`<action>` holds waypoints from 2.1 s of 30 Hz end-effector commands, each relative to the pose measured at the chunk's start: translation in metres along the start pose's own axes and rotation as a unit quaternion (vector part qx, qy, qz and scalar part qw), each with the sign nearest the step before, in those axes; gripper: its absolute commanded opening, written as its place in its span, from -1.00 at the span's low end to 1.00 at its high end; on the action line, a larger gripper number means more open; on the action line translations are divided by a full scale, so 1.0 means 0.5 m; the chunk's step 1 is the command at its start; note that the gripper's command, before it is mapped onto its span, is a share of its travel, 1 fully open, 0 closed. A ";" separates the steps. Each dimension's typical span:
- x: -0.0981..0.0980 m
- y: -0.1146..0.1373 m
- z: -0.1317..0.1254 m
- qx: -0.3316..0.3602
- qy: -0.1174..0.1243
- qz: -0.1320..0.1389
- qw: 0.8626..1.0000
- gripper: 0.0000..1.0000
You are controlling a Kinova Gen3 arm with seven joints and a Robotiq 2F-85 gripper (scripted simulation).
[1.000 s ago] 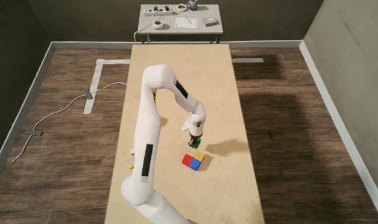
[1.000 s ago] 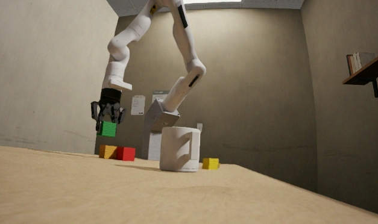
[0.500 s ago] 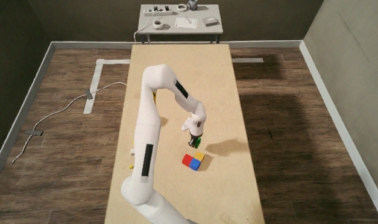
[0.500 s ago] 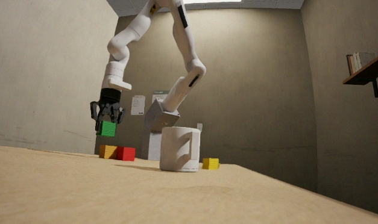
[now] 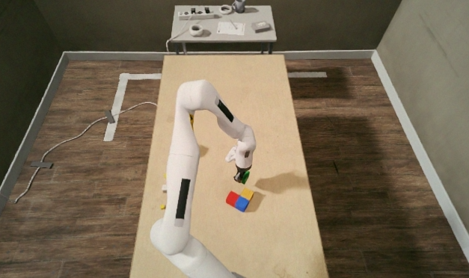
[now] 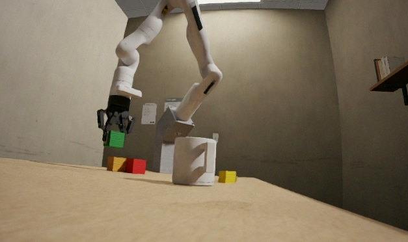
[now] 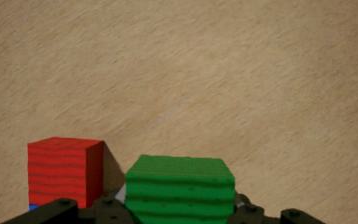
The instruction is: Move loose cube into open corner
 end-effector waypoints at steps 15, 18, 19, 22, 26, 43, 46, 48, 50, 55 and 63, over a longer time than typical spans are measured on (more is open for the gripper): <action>-0.002 0.000 0.001 0.000 -0.001 0.000 1.000 -0.80; -0.002 0.000 0.001 0.000 -0.001 0.000 1.000 -0.80; -0.002 0.000 0.001 0.000 -0.001 0.000 1.000 -0.80; -0.002 0.000 0.001 0.000 -0.001 0.000 1.000 -0.80; -0.002 0.000 0.001 0.000 -0.001 0.000 1.000 -0.80; 0.001 0.000 0.001 0.000 -0.001 0.000 1.000 -0.80; 0.002 0.000 0.001 0.000 -0.001 0.000 1.000 -0.80; 0.004 0.000 0.001 0.000 -0.001 0.000 1.000 -0.80; 0.006 0.000 0.001 0.000 -0.001 0.000 1.000 -0.80; 0.013 0.000 0.001 0.000 -0.001 0.000 1.000 -0.80; 0.024 0.000 0.001 0.000 -0.001 0.000 1.000 -0.80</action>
Point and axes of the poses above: the point where the finger pads meet when closed, its own x axis out along the fingers, its own z axis across the jaws, y = z × x, the point moved 9 cm from there along -x, back along the fingers, and after that the axes turned 6 degrees about -x, right-handed, at the moved point
